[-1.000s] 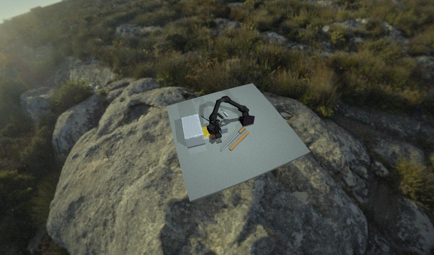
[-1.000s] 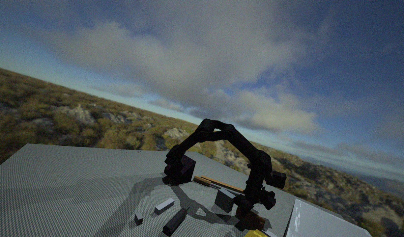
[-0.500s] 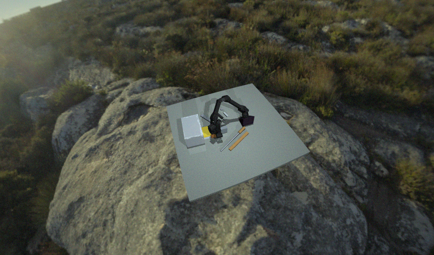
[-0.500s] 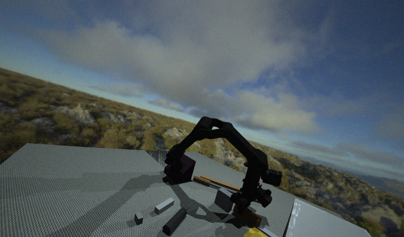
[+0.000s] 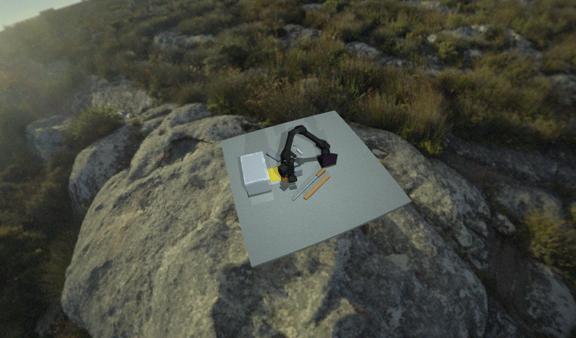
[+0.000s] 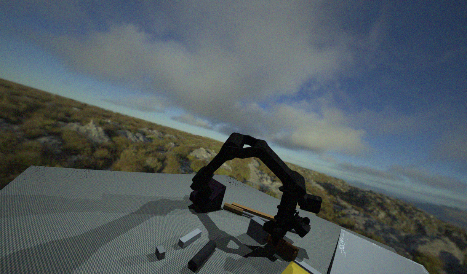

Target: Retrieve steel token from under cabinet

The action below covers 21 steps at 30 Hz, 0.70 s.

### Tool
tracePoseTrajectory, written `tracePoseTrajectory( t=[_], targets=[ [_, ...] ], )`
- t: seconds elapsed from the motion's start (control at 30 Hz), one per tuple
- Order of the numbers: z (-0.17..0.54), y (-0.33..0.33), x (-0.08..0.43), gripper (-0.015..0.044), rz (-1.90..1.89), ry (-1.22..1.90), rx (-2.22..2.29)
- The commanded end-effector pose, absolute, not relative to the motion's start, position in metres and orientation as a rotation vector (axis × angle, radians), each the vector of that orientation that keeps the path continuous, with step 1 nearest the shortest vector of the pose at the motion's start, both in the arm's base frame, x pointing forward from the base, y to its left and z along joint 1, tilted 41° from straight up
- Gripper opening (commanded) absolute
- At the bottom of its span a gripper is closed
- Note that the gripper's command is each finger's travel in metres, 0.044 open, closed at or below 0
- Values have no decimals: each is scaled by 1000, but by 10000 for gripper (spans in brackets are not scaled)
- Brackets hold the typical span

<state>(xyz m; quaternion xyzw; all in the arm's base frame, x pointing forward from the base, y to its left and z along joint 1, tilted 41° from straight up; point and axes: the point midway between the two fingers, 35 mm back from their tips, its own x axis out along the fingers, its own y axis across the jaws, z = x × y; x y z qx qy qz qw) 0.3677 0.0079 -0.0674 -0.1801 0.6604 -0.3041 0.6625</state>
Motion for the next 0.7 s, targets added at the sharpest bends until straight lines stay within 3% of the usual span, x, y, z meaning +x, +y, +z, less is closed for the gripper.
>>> tracePoseTrajectory(
  t=[0.0,0.67],
  targets=[
    [-69,9,360,0,-689,1497,-407],
    [-70,12,340,0,-689,1498,-408]
  ],
)
